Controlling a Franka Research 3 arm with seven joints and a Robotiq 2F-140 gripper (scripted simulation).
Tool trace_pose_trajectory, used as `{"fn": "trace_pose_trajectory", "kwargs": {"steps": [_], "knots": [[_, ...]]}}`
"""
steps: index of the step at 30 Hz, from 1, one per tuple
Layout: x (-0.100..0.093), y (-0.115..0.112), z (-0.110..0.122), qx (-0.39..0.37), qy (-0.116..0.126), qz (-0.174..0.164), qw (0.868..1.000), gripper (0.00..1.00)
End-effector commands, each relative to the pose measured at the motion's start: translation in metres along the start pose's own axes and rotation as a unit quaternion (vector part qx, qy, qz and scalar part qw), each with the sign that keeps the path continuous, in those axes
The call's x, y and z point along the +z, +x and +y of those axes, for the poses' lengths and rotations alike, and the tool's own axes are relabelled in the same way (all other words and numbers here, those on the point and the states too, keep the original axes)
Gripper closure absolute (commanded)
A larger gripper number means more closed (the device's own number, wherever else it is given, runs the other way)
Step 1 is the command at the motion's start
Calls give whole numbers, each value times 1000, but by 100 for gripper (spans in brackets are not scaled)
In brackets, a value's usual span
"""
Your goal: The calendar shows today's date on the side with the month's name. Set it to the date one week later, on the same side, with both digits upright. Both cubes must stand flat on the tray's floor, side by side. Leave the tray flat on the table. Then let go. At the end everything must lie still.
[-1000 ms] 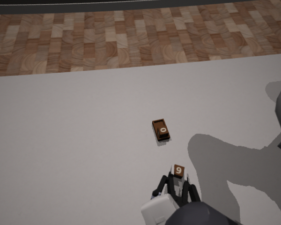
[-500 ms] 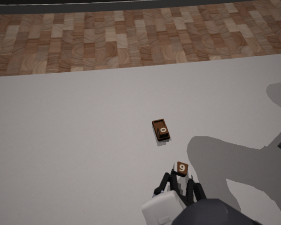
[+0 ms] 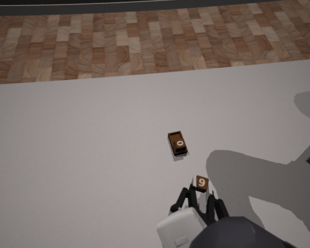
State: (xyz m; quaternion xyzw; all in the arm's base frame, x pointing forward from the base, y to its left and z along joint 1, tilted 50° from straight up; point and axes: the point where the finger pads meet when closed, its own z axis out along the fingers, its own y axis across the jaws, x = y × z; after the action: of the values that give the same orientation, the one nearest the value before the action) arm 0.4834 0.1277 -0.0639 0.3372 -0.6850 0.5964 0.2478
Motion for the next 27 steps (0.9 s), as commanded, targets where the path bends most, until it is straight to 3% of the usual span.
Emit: {"fn": "trace_pose_trajectory", "kwargs": {"steps": [1, 7, 16, 22, 27], "knots": [[-1, 2, 0, -4, 1, 2, 1000, 83], [-1, 1, -3, -2, 2, -19, 1000, 83], [-1, 3, -4, -2, 2, -105, 995, 83], [0, 5, -1, -4, 0, -128, 992, 83], [0, 9, -1, -4, 0, -129, 992, 83]]}}
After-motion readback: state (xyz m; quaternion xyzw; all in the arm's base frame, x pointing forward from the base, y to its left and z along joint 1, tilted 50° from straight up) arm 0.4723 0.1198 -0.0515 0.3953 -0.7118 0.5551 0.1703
